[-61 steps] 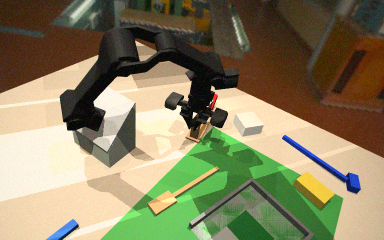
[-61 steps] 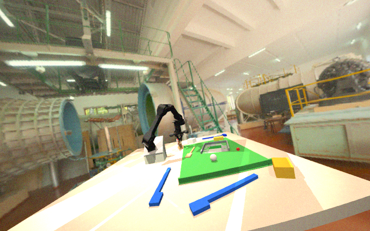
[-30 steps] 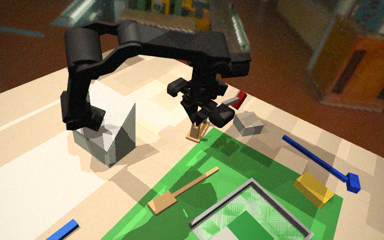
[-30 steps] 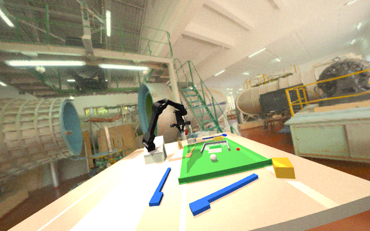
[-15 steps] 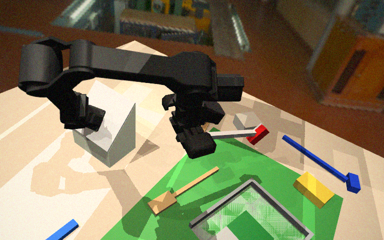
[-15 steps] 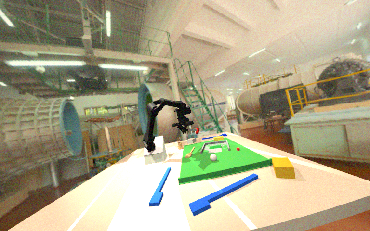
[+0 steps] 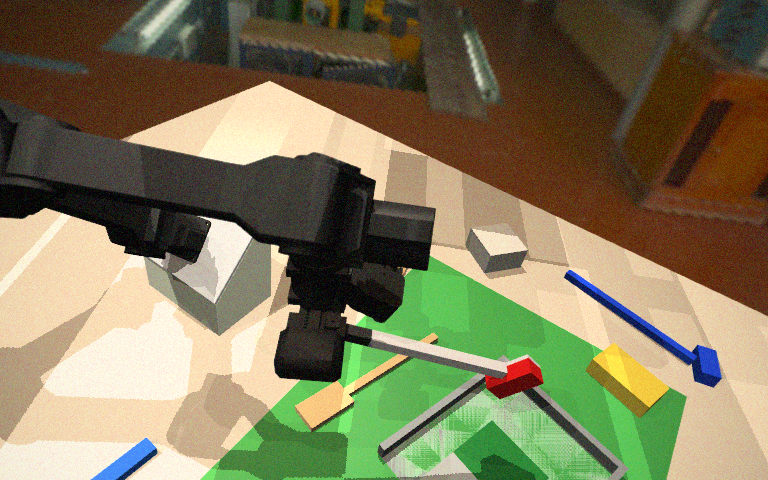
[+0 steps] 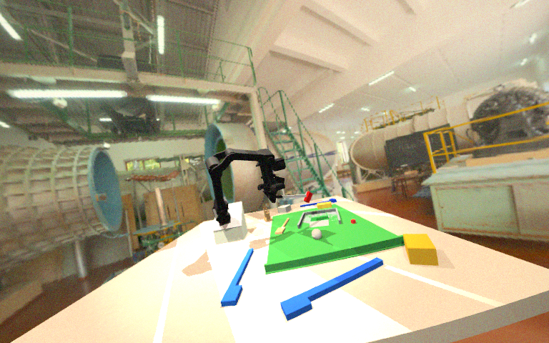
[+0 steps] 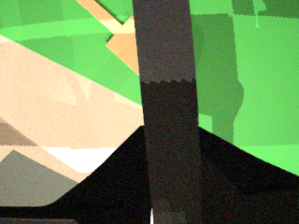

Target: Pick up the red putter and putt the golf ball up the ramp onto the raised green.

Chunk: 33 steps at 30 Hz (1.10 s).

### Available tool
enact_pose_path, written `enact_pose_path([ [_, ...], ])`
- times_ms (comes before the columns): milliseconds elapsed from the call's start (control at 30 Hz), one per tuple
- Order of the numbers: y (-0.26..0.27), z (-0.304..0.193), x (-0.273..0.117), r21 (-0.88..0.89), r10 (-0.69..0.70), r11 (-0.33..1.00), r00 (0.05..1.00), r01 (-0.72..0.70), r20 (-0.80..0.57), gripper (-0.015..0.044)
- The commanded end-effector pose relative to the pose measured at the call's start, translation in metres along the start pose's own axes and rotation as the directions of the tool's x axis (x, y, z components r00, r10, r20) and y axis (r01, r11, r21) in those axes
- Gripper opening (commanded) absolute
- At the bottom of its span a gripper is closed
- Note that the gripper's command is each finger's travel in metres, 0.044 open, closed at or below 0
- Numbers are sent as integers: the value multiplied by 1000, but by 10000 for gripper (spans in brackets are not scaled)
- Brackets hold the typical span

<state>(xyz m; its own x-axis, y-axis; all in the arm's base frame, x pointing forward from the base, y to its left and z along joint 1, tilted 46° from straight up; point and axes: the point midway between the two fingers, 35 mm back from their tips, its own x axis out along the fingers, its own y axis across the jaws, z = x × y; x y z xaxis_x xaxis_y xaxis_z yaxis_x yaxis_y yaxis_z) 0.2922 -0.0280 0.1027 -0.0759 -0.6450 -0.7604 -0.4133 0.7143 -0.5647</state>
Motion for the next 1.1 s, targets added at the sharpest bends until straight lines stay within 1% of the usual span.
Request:
enact_pose_path([
  [0,-22,-20,-2,143,-12,990,1000,11,6,0],
  [367,-63,-76,1,457,-38,889,999,40,-15,0],
  [733,-89,-138,2,720,-69,688,996,87,-54,0],
  [833,-91,-147,3,750,-73,655,995,94,-61,0],
  [1067,-91,-147,3,750,-73,655,995,94,-61,0],
])
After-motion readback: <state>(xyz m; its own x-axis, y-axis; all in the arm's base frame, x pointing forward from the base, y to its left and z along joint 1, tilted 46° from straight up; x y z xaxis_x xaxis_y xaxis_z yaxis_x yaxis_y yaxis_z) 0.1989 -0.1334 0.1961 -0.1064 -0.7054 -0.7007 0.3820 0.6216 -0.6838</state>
